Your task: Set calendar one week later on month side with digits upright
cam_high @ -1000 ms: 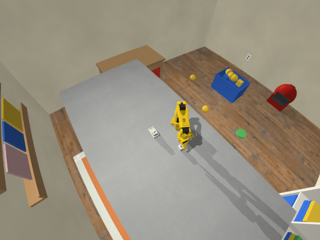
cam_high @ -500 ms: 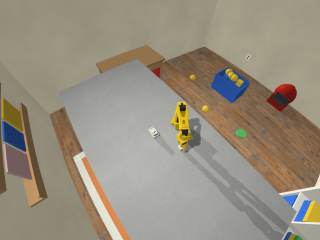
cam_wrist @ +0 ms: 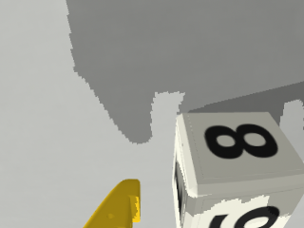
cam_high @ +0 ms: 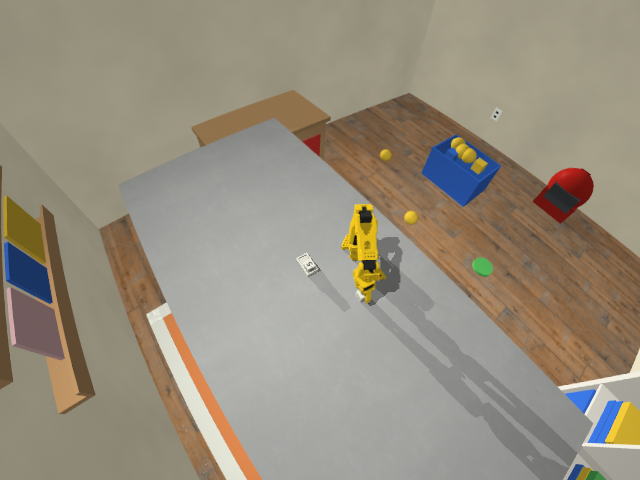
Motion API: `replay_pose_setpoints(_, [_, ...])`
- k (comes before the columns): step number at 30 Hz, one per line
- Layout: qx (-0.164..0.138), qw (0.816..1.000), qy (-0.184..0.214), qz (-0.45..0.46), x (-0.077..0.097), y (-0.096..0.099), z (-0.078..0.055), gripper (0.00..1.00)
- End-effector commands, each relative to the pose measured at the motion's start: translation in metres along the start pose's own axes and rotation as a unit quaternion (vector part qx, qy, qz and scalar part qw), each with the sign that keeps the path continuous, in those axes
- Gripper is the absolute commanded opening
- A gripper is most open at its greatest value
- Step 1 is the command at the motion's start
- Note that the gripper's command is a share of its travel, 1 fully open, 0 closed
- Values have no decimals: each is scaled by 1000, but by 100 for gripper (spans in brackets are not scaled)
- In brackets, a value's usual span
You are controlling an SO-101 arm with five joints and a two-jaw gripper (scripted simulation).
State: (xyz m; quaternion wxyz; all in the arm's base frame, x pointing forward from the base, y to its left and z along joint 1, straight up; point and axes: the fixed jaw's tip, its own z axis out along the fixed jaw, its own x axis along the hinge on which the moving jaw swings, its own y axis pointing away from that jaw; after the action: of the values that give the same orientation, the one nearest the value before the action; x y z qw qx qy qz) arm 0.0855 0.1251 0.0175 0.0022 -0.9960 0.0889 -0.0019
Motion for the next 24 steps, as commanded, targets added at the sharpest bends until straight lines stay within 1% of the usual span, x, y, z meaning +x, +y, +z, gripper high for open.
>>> replay_pose_setpoints(1, [7, 1000, 2, 1, 2, -1, -1, 35])
replay_pose_setpoints(17, [7, 1000, 2, 1, 2, -4, -1, 31])
replay_pose_setpoints(24, [7, 1000, 2, 1, 2, -7, -1, 26])
